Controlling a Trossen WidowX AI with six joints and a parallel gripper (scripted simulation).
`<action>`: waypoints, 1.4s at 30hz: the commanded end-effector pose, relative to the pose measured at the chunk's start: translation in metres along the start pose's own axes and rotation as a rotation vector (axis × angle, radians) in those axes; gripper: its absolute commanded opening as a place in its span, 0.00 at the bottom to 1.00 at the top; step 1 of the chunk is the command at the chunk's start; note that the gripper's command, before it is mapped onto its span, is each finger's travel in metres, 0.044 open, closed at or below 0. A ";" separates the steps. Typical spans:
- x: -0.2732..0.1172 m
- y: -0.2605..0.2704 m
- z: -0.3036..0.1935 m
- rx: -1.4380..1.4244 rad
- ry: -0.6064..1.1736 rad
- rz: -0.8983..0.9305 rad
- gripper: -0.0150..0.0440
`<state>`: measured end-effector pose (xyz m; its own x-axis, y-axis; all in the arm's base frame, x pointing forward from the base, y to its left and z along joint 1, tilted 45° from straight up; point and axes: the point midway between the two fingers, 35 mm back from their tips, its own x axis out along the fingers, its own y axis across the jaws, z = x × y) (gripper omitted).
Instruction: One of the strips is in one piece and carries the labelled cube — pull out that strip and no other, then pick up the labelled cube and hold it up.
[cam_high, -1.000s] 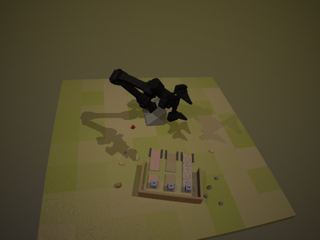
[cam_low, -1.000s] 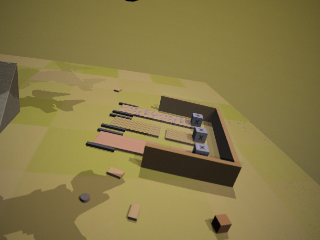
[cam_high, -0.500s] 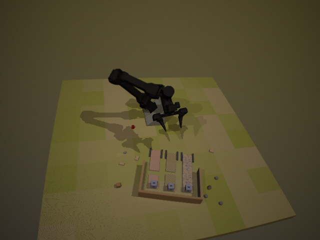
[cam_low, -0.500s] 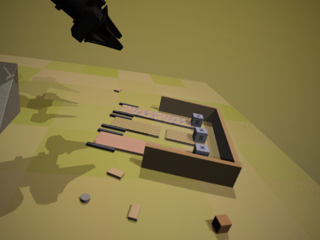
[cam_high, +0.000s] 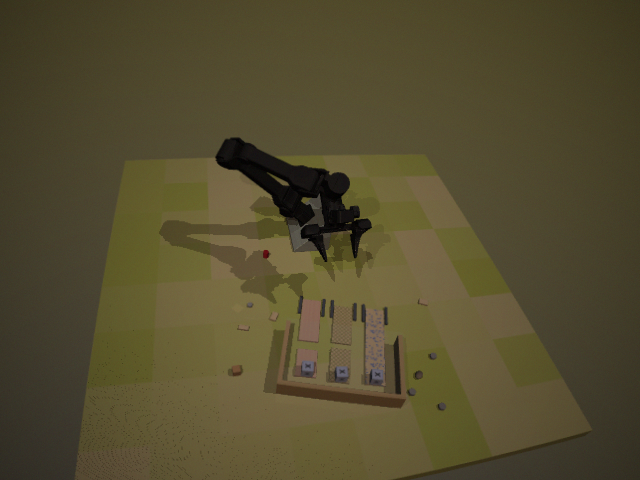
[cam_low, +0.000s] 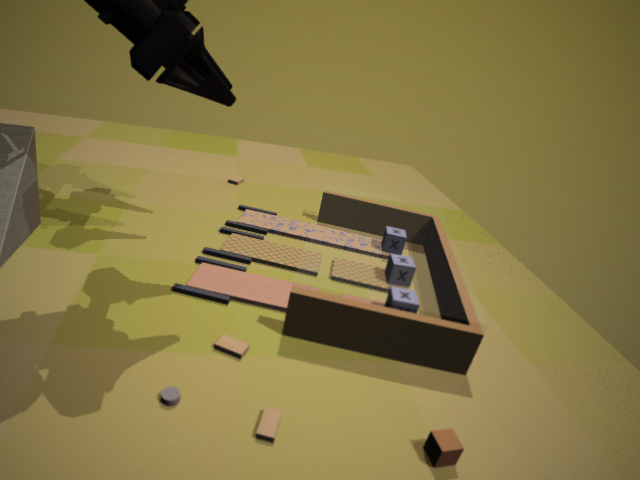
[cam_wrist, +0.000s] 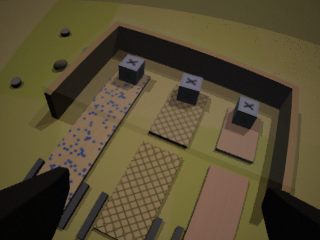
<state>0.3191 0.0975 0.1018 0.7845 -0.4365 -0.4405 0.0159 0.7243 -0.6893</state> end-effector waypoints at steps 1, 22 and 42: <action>0.003 0.002 0.002 -0.006 0.018 -0.002 0.84; 0.115 0.090 0.000 0.240 0.685 -0.040 0.25; 0.143 0.111 -0.036 0.320 0.937 -0.174 0.25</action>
<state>0.4099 0.0966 -0.0558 -0.0390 -0.6978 -0.7153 0.3459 0.6621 -0.6648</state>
